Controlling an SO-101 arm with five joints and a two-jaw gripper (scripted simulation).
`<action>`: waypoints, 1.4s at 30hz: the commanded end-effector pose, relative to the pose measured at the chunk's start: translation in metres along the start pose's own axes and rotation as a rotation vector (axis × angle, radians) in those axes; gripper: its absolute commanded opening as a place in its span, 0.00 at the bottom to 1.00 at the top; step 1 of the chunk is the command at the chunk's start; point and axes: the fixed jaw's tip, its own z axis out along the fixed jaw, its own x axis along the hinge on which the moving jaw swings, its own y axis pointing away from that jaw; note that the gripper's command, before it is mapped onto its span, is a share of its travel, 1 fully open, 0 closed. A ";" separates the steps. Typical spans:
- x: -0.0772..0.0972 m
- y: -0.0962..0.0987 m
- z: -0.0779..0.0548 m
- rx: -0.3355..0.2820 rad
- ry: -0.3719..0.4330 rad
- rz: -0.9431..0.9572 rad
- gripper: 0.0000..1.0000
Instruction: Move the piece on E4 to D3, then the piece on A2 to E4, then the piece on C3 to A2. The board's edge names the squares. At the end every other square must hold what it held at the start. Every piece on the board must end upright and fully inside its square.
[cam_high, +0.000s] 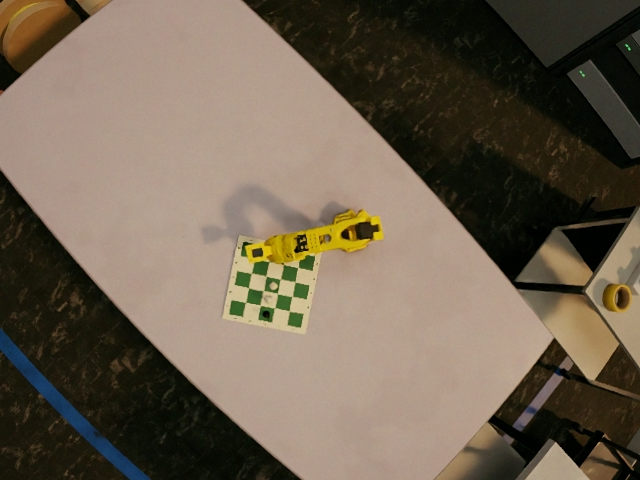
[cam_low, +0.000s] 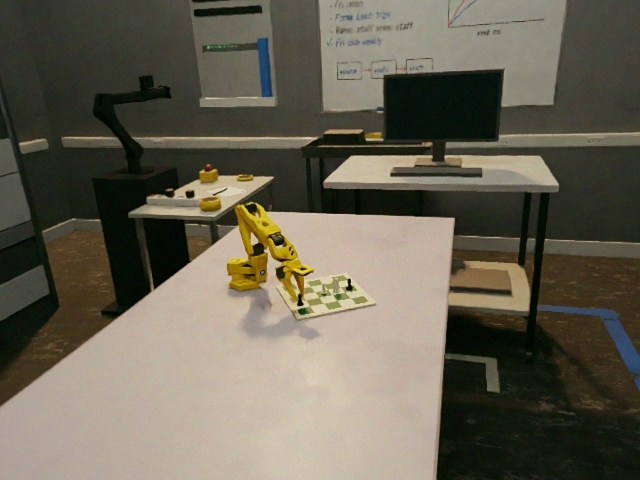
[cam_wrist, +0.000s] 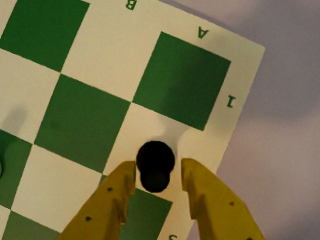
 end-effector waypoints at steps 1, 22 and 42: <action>0.004 -0.002 0.005 0.004 0.008 -0.002 0.09; 0.010 -0.002 0.010 0.003 0.008 -0.002 0.09; 0.012 -0.002 0.011 0.005 0.008 -0.003 0.09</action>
